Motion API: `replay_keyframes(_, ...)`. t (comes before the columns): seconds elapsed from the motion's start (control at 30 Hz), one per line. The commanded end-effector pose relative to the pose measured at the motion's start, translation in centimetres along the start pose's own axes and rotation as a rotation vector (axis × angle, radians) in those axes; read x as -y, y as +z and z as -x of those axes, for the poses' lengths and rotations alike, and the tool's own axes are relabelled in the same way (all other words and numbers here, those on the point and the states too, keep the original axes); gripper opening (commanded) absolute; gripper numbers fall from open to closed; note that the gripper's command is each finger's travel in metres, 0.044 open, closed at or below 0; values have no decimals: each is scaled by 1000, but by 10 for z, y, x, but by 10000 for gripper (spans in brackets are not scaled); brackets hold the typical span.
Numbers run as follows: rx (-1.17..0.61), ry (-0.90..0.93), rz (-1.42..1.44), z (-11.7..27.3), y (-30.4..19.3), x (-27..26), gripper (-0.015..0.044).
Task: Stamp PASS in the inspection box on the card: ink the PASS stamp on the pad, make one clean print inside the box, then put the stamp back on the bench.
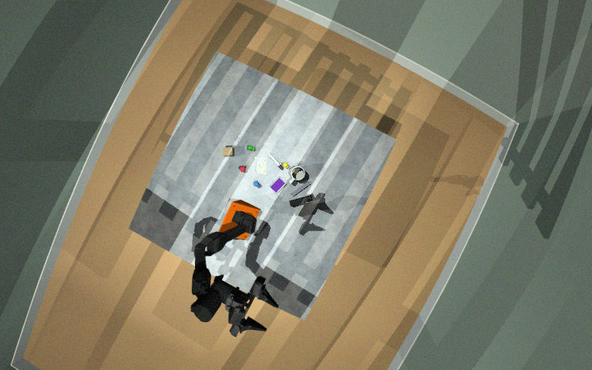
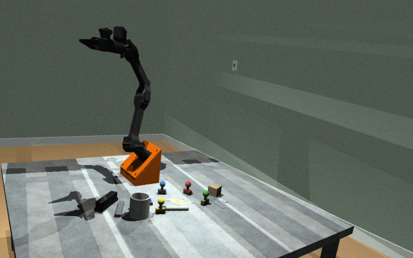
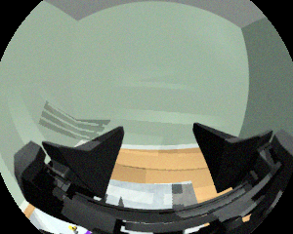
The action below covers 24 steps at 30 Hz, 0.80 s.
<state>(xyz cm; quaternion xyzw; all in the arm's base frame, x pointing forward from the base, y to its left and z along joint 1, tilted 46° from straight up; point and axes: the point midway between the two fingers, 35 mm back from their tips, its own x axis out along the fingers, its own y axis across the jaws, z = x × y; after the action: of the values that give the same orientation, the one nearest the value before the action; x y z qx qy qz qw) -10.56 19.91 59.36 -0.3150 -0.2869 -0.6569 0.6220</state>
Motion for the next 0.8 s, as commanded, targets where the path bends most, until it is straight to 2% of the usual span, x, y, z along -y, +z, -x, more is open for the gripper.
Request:
replay_keyframes(0.0,-5,3,-1,-3,-2,0,374)
replay_keyframes(0.2,-153,90,-20,-73,-49,-19,228)
replay_keyframes(0.4,-251,186,-131,-112,-87,-41,228)
replay_keyframes(0.57,-430,291,-203,-165,-146,-86,228)
replay_keyframes(0.77,-591,409,-244,-198,-201,-144,228)
